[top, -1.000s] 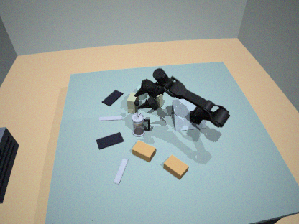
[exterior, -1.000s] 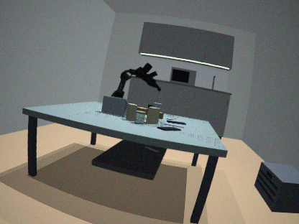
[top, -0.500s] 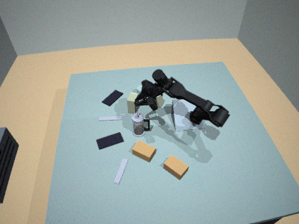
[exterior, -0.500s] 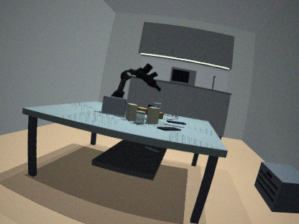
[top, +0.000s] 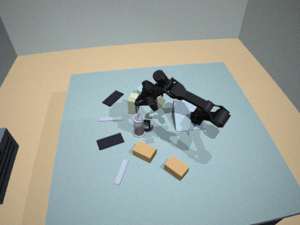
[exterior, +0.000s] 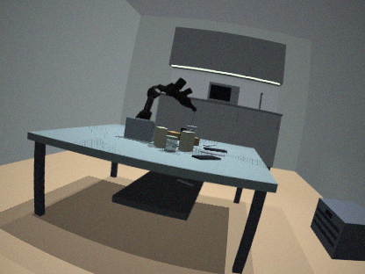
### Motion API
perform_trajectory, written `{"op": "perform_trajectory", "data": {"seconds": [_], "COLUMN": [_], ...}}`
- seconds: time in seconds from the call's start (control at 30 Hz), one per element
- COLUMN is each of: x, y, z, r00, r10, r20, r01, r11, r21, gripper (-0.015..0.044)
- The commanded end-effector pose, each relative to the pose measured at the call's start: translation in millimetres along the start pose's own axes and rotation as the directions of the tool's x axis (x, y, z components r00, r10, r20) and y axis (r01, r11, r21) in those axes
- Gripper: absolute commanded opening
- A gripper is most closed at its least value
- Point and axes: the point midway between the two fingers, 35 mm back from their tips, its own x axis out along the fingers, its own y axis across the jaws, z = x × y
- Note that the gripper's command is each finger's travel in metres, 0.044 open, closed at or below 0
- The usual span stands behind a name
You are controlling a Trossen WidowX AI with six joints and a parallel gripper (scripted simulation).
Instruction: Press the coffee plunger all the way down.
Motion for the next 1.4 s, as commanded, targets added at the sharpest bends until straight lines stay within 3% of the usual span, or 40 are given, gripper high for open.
{"op": "perform_trajectory", "data": {"seconds": [0.0,1.37], "x": [5.1,45.1], "y": [-1.2,-3.7], "z": [-7.2,-61.3], "r00": [1.0,1.0], "r10": [-0.003,-0.003], "r20": [-0.007,-0.007], "r01": [0.003,0.003], "r11": [1.0,1.0], "r21": [0.003,0.003], "gripper": [0.0111,0.0111]}}
